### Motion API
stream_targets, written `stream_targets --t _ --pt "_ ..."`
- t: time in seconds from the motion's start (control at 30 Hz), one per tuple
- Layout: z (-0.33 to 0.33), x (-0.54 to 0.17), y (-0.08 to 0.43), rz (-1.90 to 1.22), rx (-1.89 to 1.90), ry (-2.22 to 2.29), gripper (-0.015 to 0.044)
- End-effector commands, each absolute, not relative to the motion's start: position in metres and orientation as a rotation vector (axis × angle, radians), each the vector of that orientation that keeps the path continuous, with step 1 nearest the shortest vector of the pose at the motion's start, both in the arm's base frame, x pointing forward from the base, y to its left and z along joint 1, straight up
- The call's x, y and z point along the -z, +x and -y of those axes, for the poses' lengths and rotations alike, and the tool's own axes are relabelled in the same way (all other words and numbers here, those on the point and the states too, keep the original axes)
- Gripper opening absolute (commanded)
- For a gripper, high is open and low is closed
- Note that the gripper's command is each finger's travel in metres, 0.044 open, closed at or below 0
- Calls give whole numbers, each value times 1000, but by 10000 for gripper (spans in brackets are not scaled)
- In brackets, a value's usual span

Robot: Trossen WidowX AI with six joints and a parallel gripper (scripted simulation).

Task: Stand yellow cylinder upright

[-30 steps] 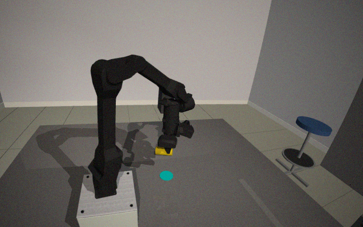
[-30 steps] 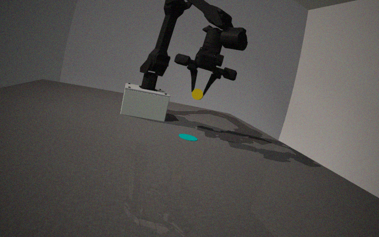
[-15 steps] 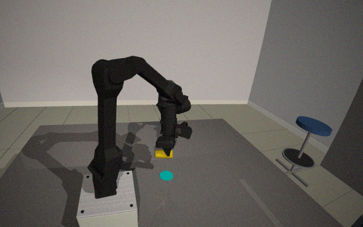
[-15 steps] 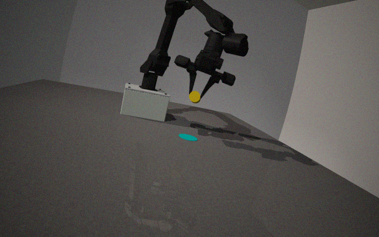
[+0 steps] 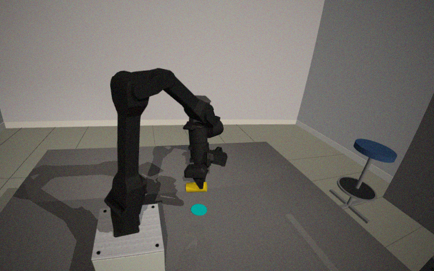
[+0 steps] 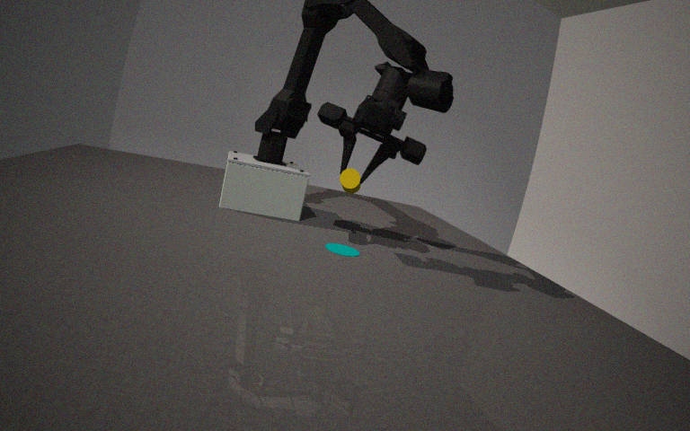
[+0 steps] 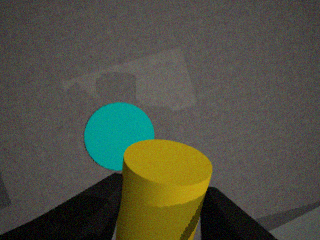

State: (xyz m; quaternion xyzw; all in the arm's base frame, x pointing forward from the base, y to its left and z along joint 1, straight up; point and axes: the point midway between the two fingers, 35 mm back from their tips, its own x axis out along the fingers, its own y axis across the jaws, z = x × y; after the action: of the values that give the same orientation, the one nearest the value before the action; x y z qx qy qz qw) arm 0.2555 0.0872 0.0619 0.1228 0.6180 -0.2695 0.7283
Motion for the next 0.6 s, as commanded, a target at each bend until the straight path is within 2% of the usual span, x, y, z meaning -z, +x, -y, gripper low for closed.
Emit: stream_targets --t 0.0,0.57 --pt "-86 -60 255 -1343 610 255 105" --pt "-84 -53 253 -1255 670 200 105"
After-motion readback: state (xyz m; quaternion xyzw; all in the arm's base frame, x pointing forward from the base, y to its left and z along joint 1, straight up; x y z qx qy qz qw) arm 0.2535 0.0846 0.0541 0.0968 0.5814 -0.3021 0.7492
